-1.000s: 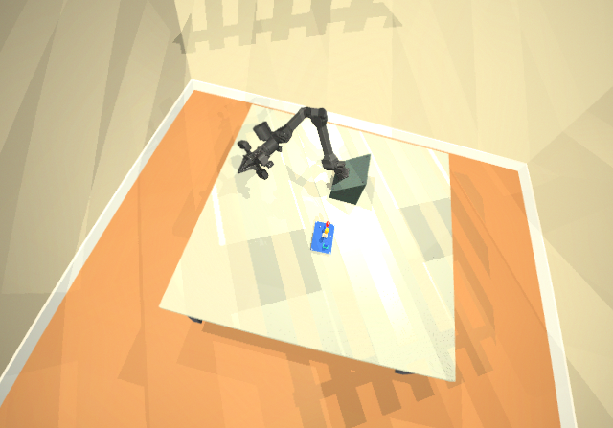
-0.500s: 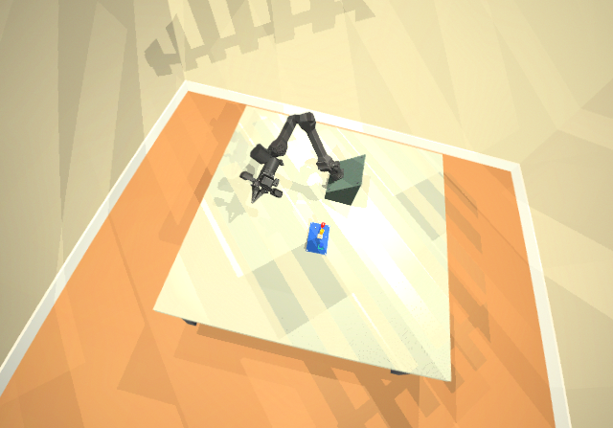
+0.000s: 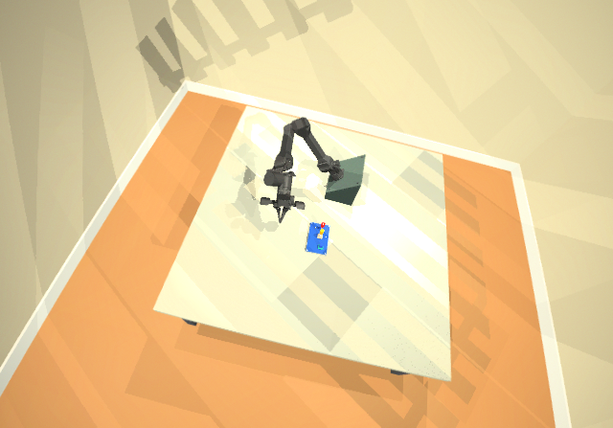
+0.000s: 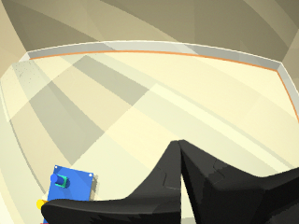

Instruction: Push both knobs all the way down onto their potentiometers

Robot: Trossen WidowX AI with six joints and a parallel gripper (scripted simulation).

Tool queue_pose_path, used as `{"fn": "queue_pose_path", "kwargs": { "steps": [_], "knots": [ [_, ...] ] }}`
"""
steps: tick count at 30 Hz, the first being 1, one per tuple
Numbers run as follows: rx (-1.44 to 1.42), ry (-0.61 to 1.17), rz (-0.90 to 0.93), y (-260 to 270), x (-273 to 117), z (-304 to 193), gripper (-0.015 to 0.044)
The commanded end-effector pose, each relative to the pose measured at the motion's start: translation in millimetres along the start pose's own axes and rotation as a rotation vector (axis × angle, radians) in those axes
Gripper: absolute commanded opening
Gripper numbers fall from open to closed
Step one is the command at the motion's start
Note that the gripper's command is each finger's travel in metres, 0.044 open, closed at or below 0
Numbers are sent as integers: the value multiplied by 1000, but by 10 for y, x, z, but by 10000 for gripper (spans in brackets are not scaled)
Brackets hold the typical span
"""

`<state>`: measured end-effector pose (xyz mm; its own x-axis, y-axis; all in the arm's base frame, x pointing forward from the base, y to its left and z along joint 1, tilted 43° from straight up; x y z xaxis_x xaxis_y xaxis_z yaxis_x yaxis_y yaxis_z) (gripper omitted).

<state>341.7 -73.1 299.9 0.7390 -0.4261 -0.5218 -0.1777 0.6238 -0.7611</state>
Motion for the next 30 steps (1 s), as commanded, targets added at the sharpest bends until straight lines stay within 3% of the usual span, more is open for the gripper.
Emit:
{"fn": "queue_pose_path", "kwargs": {
  "steps": [1, 16, 30],
  "knots": [
    [65, 92, 91, 297, 150, 2, 0],
    [228, 520, 251, 1389, 373, -100, 0],
    [215, 894, 79, 2205, 247, -311, 0]
  ]
}}
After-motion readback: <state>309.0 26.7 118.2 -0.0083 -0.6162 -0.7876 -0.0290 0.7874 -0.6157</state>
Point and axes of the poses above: the point midway between the two fingers, 35 mm back from their tips, its own x axis out along the fingers, its own y axis across the jaws, z = x × y, the point moved 7 cm from there along -x, back along the fingers, and after that the axes turned 6 degrees about -x, right-handed, at the moved point
